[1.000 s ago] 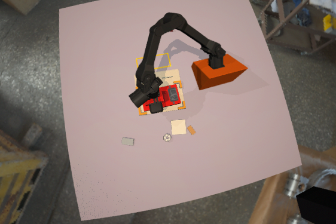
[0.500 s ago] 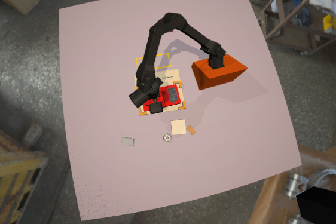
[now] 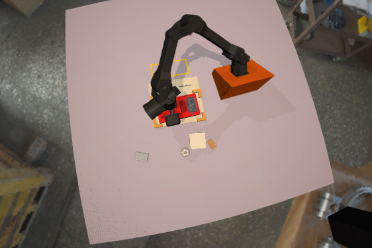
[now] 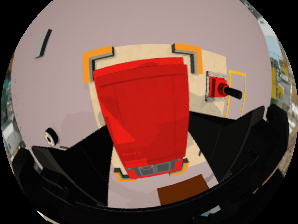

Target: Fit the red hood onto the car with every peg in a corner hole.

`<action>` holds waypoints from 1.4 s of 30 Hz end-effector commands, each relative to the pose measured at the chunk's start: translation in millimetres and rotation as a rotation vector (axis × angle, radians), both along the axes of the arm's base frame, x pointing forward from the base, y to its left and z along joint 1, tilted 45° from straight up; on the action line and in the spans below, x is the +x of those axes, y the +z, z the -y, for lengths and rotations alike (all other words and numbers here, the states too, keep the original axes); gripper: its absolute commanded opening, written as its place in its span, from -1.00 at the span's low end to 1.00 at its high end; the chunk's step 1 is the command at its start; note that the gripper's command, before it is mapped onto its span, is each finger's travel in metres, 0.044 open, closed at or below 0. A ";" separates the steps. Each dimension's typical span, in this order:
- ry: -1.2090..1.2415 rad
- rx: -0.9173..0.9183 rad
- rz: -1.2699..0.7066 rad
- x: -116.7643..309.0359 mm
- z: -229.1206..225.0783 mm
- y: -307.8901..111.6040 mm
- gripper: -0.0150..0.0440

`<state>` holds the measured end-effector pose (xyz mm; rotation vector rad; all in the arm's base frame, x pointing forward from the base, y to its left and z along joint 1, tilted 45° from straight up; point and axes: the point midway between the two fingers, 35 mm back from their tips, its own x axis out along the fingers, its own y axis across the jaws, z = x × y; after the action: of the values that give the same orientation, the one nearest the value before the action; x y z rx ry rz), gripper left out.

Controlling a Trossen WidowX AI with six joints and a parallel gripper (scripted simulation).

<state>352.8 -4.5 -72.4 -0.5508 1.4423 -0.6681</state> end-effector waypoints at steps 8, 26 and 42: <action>0.006 -0.003 -0.003 0.3 3.6 -3.3 -0.49; 0.005 -0.004 -0.003 0.0 9.0 -9.2 -0.49; 0.000 -0.001 0.000 -0.3 8.4 -8.9 0.40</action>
<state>352.4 -12.9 -81.3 -0.5512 1.4426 -0.6687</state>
